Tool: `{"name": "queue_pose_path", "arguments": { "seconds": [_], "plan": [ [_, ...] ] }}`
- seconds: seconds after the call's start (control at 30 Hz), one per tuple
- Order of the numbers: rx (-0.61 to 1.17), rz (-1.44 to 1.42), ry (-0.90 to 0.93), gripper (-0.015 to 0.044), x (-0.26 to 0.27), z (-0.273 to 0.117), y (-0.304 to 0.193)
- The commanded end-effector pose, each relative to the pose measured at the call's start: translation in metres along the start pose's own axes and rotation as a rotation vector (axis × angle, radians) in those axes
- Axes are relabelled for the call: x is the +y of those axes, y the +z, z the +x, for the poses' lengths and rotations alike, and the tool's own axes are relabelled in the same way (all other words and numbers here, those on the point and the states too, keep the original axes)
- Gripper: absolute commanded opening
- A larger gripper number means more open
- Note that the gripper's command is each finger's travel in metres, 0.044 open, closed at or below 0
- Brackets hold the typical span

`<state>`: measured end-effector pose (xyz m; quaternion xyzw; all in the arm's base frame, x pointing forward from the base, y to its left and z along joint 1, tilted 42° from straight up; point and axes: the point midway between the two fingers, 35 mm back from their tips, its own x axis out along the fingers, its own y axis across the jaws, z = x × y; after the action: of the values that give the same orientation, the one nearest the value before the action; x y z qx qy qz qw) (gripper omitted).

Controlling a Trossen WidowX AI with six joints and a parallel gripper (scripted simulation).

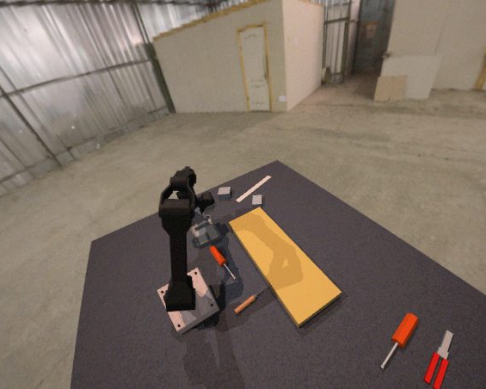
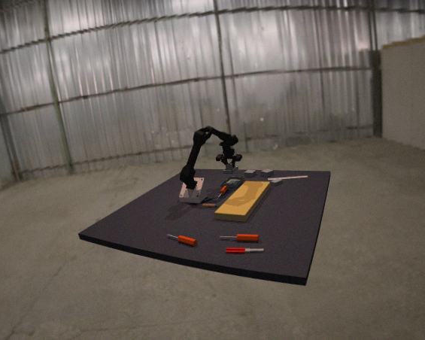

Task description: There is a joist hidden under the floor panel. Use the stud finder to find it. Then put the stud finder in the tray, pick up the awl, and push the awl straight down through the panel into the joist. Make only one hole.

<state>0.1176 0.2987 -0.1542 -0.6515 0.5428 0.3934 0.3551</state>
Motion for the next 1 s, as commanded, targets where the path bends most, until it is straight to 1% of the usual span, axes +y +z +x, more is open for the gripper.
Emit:
{"name": "queue_pose_path", "arguments": {
  "seconds": [0.0, 0.97],
  "plan": [
    [-0.021, 0.000, -0.003, 0.0000, -0.002, -0.002, 0.003],
    [-0.020, 0.000, -0.004, 0.0000, -0.004, 0.063, -0.013]
  ]
}}
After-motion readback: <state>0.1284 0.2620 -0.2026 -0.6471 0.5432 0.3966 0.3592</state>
